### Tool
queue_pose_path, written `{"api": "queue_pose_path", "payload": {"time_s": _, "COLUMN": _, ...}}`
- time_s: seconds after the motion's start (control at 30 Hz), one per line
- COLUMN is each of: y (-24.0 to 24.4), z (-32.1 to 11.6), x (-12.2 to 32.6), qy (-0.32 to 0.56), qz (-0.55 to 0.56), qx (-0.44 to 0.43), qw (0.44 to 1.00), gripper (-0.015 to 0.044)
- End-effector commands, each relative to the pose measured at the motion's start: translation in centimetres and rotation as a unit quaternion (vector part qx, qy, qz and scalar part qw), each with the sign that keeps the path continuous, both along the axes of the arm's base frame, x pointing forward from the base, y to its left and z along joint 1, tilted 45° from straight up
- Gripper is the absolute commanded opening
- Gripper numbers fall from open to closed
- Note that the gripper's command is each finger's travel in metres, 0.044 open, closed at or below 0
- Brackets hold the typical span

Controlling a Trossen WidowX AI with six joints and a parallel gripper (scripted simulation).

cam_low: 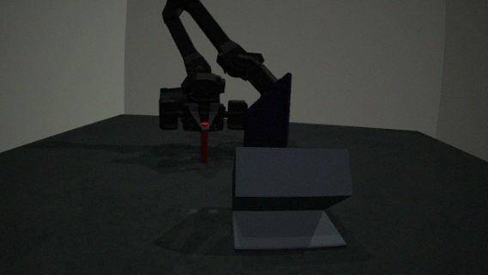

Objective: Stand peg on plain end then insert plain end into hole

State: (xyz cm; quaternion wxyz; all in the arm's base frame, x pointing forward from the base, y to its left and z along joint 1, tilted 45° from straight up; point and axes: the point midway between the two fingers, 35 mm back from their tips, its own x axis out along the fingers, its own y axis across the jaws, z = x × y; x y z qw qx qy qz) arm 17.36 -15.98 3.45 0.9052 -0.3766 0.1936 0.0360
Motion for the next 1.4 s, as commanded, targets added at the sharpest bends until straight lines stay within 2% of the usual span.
{"api": "queue_pose_path", "payload": {"time_s": 0.0, "y": -0.1, "z": -0.1, "x": 0.0, "qy": 0.000, "qz": 0.000, "qx": 0.000, "qw": 1.000, "gripper": 0.0049}}
{"api": "queue_pose_path", "payload": {"time_s": 1.37, "y": -1.4, "z": -0.4, "x": -0.3, "qy": 0.000, "qz": -0.012, "qx": -0.004, "qw": 1.000, "gripper": 0.0049}}
